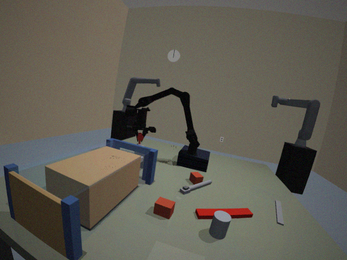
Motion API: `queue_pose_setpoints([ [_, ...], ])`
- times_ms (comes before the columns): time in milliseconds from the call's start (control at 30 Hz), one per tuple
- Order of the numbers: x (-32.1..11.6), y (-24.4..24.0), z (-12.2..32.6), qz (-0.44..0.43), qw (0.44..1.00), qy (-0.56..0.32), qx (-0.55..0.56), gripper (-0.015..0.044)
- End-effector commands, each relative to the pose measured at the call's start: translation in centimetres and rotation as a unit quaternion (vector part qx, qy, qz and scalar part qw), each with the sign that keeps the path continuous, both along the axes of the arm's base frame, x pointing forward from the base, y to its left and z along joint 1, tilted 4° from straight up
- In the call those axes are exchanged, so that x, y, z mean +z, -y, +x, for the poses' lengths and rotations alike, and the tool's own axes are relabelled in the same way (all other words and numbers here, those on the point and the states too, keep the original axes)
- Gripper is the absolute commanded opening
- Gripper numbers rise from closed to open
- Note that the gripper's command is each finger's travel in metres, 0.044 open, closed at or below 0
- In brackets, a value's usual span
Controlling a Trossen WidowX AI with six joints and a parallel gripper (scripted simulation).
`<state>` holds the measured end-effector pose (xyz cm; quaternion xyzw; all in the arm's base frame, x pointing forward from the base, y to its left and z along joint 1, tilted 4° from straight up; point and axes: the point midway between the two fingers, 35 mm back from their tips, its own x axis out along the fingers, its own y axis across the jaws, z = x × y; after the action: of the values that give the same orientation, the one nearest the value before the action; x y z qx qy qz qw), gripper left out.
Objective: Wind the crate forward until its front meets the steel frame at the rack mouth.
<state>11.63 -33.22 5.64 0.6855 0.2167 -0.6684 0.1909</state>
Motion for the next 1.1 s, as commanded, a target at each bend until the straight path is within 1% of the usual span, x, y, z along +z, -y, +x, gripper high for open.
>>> queue_pose_setpoints([
  [0,0.1,0.8,1.5,-0.009,1.0,0.014,0.003,0.0],
  [1067,0.2,2.0,4.8,-0.01,1.0,0.016,0.003,0.0],
])
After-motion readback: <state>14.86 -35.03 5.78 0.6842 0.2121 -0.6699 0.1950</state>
